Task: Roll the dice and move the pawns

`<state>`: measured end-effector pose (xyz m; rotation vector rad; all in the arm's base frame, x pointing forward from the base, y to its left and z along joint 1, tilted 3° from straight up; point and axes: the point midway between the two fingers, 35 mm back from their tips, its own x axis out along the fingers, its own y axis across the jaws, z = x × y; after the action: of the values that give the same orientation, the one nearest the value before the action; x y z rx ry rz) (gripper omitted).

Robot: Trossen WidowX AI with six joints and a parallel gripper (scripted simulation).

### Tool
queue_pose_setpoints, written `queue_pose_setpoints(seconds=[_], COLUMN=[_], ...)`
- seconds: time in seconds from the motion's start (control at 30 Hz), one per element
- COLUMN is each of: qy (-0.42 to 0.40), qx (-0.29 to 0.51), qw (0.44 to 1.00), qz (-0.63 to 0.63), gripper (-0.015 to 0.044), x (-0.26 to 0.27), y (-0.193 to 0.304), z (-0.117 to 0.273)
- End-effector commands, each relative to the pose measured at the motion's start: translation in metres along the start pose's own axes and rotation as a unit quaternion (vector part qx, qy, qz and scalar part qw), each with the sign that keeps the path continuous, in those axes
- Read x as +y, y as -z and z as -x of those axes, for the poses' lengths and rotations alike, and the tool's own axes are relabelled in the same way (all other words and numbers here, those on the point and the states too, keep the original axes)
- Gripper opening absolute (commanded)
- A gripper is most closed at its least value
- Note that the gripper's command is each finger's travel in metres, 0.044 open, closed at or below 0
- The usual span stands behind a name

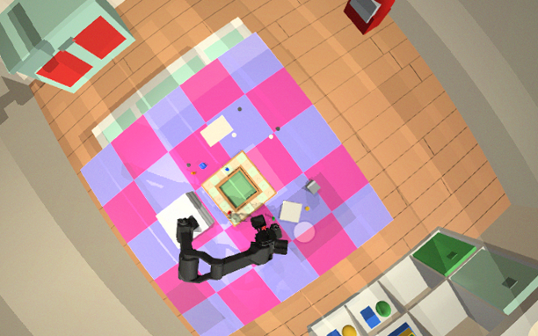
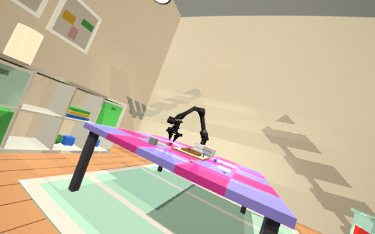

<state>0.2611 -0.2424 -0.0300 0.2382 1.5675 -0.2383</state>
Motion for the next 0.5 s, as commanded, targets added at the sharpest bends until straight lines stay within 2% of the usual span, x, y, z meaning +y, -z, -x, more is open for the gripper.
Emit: queue_pose_setpoints(seconds=[0.0,0.47], qy=[-0.003,-0.003], qx=[0.000,0.000], qw=[1.000,1.000], qz=[-0.002,-0.002], gripper=[0.0275,0.0275], x=[0.001,0.002], y=[0.000,0.001], z=[-0.007,-0.030])
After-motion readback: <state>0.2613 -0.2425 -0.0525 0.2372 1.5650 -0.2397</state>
